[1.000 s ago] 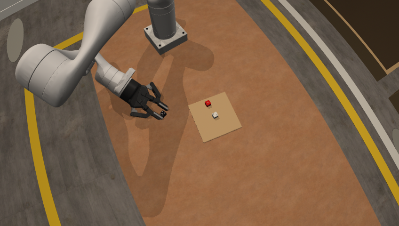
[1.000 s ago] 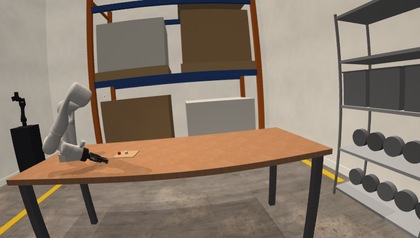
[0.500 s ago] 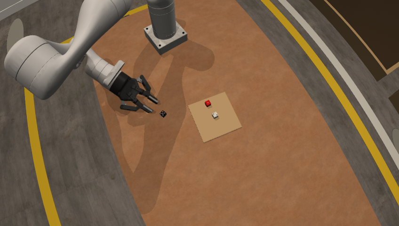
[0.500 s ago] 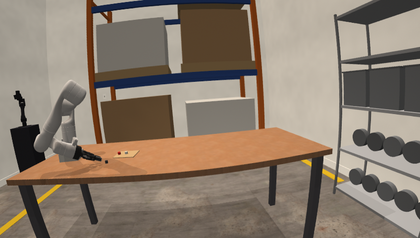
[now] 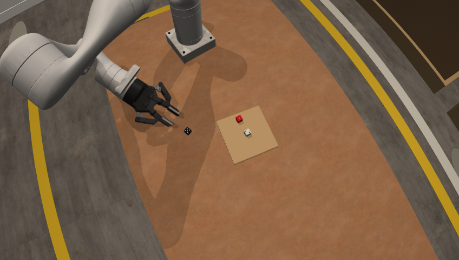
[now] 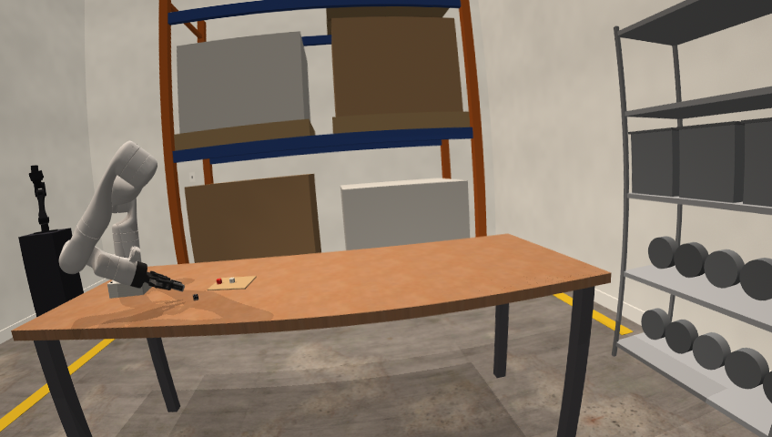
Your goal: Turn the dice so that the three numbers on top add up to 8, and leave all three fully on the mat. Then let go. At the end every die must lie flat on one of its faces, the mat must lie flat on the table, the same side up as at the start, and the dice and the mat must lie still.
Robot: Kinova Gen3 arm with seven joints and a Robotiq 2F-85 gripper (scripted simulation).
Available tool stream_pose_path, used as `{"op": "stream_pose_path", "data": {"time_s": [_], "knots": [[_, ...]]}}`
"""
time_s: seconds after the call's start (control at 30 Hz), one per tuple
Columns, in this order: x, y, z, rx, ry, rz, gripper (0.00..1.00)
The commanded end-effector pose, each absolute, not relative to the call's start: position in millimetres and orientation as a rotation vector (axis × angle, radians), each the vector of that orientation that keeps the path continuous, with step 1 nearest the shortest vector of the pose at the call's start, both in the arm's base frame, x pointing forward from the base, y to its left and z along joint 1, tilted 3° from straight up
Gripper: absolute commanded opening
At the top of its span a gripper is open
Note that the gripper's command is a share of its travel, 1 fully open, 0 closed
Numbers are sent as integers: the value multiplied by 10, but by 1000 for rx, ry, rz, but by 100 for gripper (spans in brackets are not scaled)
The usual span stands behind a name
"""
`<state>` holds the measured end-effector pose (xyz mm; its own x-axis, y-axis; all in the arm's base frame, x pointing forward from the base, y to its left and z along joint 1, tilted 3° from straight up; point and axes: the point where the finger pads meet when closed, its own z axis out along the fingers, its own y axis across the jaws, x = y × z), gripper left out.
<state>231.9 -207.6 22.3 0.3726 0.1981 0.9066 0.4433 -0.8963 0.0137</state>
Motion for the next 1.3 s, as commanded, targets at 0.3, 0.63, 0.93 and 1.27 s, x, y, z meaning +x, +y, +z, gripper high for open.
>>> {"op": "stream_pose_path", "data": {"time_s": [0.3, 0.63, 0.93, 1.27], "knots": [[2317, -2104, 641, -2407, -584, -1545, 31], [2315, -2104, 679, -2408, -584, -1543, 31], [2339, -2090, 706, -2470, -595, -1470, 31], [2402, -2055, 778, -2610, -619, -1289, 31]]}}
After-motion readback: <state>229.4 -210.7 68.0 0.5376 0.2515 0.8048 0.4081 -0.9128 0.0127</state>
